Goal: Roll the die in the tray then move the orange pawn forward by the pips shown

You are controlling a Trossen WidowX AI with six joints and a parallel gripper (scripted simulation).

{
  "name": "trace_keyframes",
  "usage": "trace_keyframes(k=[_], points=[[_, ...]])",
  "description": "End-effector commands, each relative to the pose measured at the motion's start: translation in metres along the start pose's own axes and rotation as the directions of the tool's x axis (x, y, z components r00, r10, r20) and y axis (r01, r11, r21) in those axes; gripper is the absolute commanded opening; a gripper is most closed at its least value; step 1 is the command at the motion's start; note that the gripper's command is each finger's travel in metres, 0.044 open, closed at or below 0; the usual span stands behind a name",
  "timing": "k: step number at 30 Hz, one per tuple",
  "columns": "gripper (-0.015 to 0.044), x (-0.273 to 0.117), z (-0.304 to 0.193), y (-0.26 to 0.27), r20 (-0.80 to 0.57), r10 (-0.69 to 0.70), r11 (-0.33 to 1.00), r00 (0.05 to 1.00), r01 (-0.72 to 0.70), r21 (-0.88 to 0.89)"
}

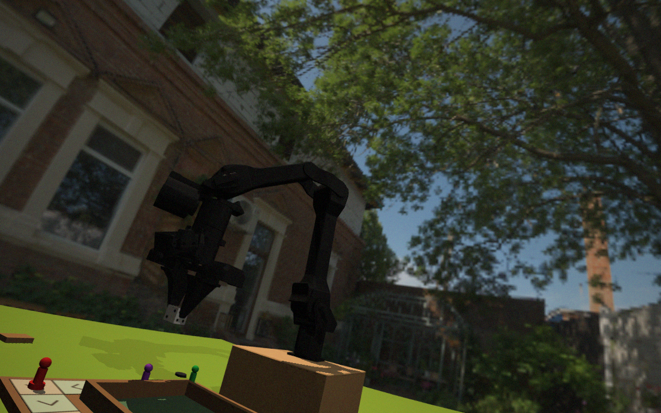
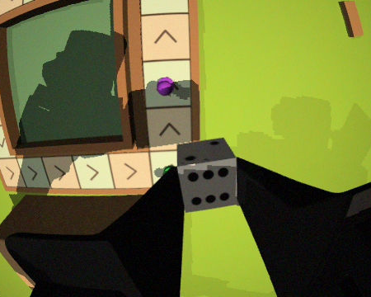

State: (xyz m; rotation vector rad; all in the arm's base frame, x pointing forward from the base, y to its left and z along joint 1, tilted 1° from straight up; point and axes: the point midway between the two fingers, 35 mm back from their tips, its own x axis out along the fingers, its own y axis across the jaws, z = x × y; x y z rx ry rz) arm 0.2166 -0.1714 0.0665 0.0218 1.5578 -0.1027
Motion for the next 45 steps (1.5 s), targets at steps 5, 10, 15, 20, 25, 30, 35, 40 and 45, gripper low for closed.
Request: trace_keyframes(k=[5,10,15,20,25,30,35,40,45], points=[[0.0,0.009,0.024,0.03,-0.01,0.005,1.0,1.0,-0.005,-0.002],[0.0,0.013,0.038,0.051,-0.006,0.012,1.0,1.0,-0.012,0.022],[0.0,0.017,0.052,0.074,-0.002,0.019,0.999,1.0,-0.019,0.047],[0.0,0.021,0.063,0.098,0.0,0.026,0.997,1.0,-0.026,0.071],[0.0,0.026,0.071,0.123,0.001,0.033,0.995,0.999,-0.033,0.094],[0.0,0.026,0.072,0.126,0.001,0.034,0.995,0.999,-0.034,0.097],[0.0,0.032,0.076,0.125,0.118,0.025,0.995,0.993,-0.037,0.098],[0.0,0.037,0.08,0.124,0.284,0.01,0.994,0.959,-0.04,0.098],[0.0,0.044,0.085,0.124,0.441,-0.008,0.995,0.898,-0.038,0.097]])
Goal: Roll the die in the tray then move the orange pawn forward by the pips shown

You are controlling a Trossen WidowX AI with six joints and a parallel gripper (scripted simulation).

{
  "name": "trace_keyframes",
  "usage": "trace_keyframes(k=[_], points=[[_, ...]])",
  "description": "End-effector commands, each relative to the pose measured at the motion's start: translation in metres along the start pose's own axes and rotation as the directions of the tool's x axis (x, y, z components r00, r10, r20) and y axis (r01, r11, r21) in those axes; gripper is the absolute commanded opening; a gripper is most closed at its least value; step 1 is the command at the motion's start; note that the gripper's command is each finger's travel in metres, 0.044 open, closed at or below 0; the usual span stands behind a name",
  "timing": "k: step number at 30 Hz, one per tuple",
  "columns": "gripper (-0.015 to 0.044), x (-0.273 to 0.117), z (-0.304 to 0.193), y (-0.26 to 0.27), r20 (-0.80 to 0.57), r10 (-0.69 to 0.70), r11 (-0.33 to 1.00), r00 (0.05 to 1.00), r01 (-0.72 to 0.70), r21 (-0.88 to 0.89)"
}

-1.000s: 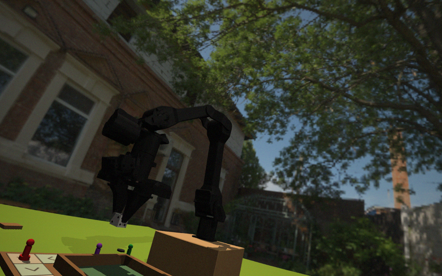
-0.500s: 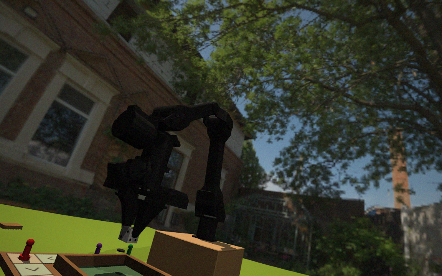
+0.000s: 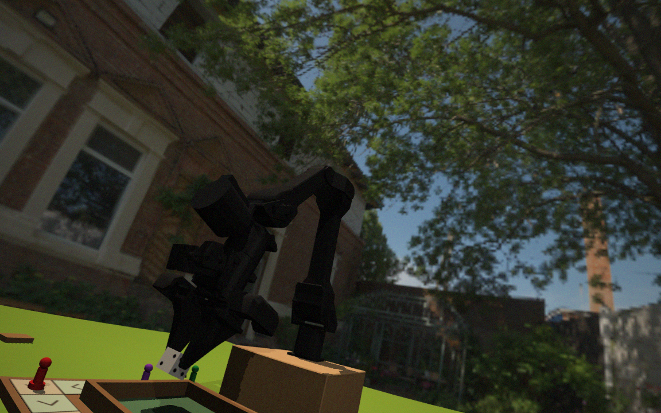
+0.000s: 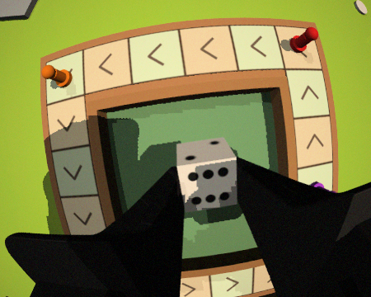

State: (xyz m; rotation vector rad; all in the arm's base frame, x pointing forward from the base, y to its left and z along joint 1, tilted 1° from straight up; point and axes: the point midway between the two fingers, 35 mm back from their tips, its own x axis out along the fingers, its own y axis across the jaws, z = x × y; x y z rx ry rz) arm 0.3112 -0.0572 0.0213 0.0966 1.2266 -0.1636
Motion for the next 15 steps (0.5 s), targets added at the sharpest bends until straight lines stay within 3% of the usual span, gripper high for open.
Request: trace_keyframes(k=[1,11,15], points=[[0.0,0.0049,-0.0007,0.0005,0.165,0.003,1.0,0.986,-0.003,0.0],[0.0,0.0078,0.0001,0.0001,0.478,0.0,1.0,0.878,0.0,-0.001],[0.0,0.0071,-0.0003,0.0,0.497,0.0,1.0,0.868,0.001,-0.001]])
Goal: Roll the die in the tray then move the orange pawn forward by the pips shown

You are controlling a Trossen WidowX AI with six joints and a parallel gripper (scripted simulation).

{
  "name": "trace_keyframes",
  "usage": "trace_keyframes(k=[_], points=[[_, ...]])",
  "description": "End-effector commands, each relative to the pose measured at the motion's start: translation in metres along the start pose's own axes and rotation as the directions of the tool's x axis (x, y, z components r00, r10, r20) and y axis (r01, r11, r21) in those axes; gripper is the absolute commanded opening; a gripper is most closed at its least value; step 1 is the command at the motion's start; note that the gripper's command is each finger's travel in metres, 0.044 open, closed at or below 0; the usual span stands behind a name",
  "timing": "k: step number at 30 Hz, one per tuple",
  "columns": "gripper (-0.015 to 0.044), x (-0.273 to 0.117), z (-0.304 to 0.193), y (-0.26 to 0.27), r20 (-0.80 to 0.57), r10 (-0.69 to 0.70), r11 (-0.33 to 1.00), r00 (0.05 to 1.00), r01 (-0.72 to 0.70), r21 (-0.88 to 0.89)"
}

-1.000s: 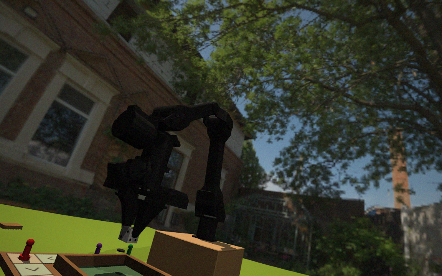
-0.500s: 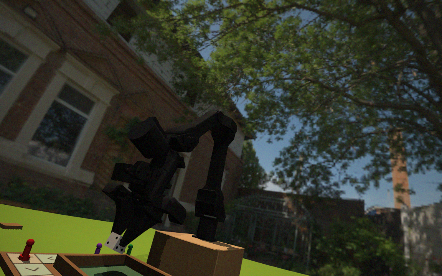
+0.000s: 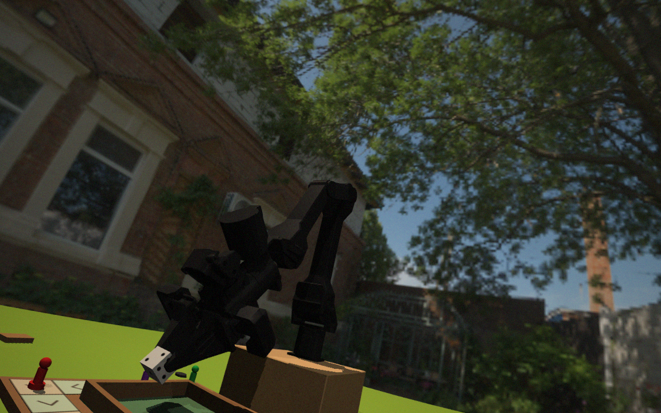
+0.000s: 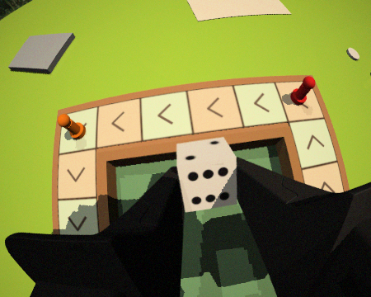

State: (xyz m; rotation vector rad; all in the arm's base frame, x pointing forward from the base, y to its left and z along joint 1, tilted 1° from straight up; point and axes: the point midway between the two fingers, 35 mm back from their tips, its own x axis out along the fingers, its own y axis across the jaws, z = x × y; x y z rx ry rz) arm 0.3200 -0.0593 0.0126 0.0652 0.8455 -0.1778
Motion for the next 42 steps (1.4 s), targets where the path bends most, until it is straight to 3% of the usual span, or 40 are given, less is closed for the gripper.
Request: trace_keyframes(k=[1,6,17,38,42], points=[[0.0,-0.005,-0.003,0.0,0.138,0.004,1.0,0.99,-0.003,-0.007],[0.0,-0.004,0.0,0.0,0.139,0.004,1.0,0.99,-0.003,-0.007],[0.0,-0.064,-0.006,0.002,0.136,0.004,1.0,0.991,-0.003,-0.007],[0.0,-0.062,-0.006,0.003,0.135,0.007,1.0,0.991,-0.006,-0.011],[0.0105,-0.062,-0.006,0.003,0.135,0.007,1.0,0.991,-0.006,-0.011]])
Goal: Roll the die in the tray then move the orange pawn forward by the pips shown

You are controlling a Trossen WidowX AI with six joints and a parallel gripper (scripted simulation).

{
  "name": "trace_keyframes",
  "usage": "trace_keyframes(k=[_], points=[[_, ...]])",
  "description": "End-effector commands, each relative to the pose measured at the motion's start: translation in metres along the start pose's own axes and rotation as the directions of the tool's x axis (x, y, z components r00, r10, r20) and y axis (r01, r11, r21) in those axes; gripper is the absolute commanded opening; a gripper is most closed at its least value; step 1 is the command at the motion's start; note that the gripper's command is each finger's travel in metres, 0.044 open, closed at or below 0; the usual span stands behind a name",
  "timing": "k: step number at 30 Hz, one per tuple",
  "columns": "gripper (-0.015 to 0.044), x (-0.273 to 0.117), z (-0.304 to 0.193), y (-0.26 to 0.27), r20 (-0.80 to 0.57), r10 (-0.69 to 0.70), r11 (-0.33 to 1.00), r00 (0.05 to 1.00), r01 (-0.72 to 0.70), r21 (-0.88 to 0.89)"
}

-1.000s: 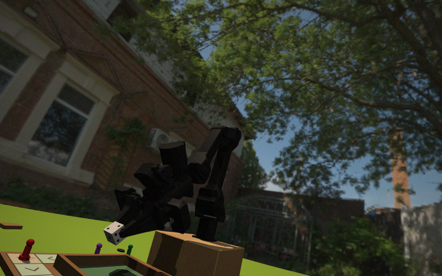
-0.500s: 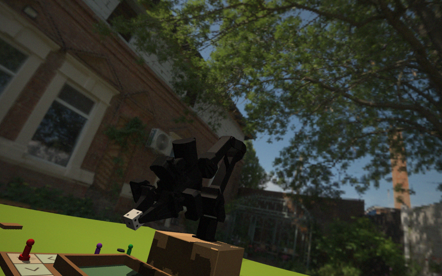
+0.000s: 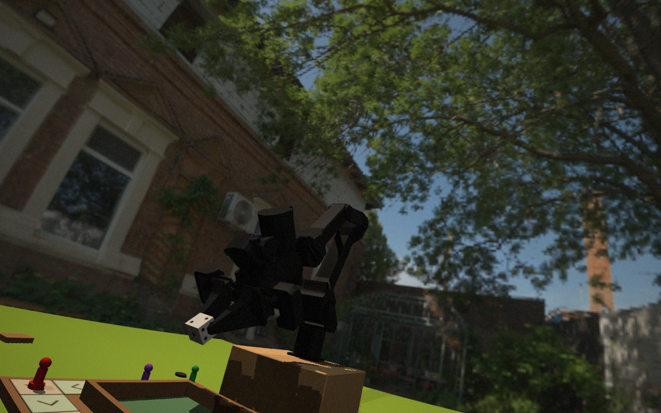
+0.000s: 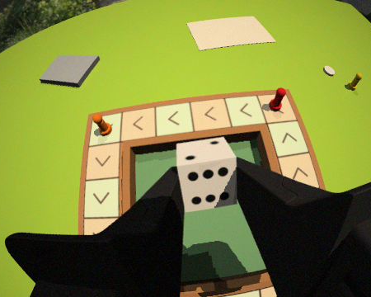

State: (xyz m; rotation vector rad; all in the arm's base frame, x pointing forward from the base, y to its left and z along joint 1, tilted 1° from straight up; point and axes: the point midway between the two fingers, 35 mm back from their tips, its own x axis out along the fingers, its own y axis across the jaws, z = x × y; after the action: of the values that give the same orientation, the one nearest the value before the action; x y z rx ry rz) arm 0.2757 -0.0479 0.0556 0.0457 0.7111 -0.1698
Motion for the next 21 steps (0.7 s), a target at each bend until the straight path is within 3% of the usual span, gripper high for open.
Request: trace_keyframes(k=[1,13,16,21], points=[[0.0131,0.0,0.0,0.0,0.0,0.0,1.0,1.0,0.0,0.0],[0.044,-0.027,0.031,0.0,0.001,-0.003,1.0,1.0,0.003,0.004],[0.044,-0.025,0.03,0.0,-0.033,-0.003,1.0,0.999,0.003,0.004],[0.044,-0.008,0.027,0.0,-0.284,-0.002,1.0,0.959,0.003,0.002]])
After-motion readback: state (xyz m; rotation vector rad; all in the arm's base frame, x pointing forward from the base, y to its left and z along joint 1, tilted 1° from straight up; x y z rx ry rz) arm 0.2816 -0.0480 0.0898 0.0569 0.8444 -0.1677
